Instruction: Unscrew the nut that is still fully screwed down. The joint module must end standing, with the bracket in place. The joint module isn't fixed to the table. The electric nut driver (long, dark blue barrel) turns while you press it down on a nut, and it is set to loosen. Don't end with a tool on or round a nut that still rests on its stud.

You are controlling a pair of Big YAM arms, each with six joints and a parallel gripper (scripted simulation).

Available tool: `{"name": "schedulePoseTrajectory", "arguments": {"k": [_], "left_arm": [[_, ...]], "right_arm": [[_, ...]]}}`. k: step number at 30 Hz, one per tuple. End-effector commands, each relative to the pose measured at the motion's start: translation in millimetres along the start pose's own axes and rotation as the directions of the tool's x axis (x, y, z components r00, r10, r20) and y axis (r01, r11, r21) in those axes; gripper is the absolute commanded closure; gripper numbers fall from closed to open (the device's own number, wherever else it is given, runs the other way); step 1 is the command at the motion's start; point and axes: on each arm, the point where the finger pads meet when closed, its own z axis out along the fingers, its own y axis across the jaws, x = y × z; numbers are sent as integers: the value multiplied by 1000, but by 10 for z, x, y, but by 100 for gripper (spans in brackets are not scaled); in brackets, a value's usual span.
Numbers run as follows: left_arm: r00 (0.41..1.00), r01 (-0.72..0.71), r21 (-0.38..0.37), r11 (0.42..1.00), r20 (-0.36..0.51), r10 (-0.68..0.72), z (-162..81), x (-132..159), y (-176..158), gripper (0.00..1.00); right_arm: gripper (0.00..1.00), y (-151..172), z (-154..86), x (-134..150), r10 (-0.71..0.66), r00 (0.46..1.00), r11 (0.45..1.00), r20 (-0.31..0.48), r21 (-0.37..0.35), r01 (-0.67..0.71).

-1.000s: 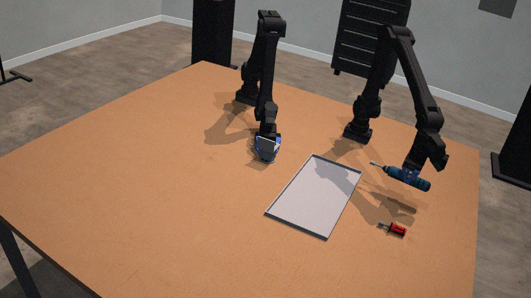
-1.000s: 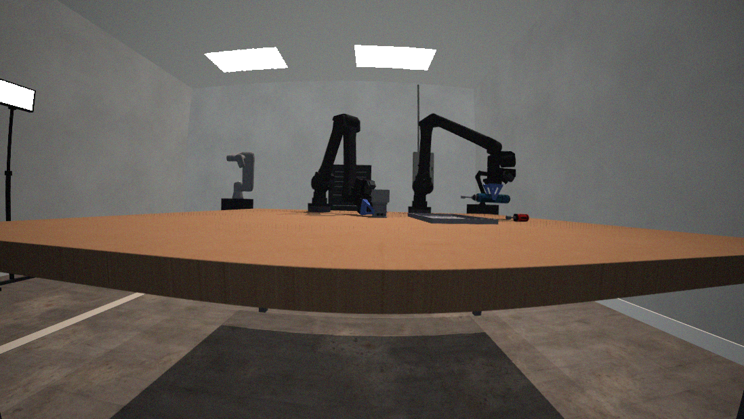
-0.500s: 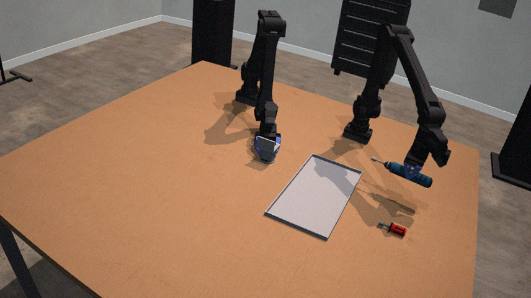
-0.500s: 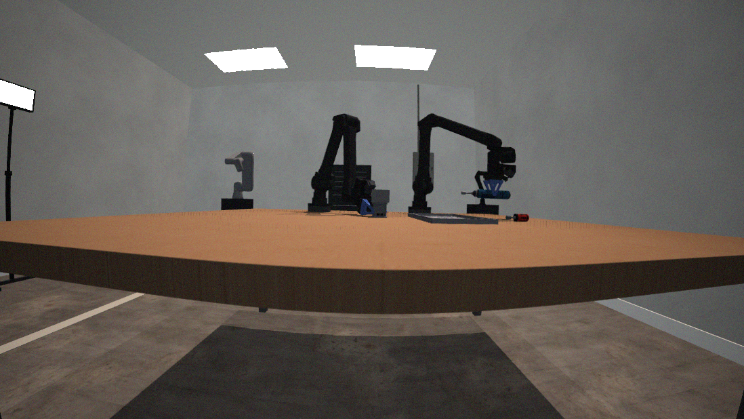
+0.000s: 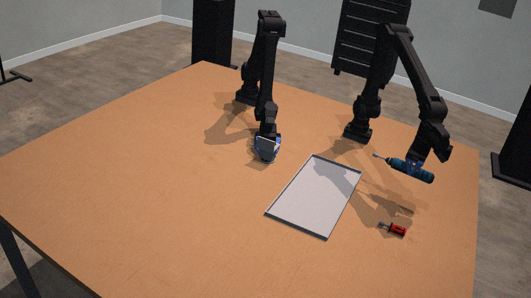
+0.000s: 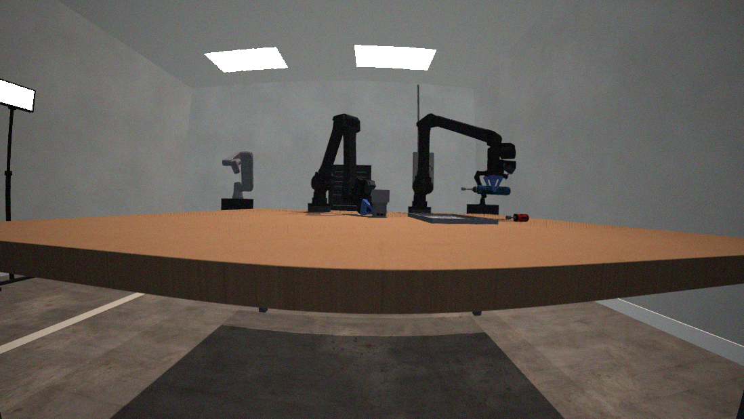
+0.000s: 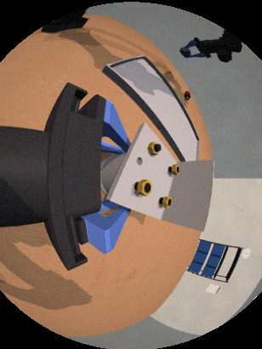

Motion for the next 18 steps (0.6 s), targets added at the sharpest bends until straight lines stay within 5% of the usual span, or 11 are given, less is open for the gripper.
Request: {"name": "schedulePoseTrajectory", "arguments": {"k": [1,12,18], "left_arm": [[998,1,56,998,55,-4,-367,-233,-136,58],[998,1,63,998,63,-5,-603,-220,-123,58],[999,1,52,999,52,-4,-540,-224,-127,58]], "right_arm": [[41,-9,-1,169,-16,999,1000,-40,3,16],[41,-9,-1,169,-16,999,1000,-40,3,16],[41,-9,-1,169,-16,999,1000,-40,3,16]]}}
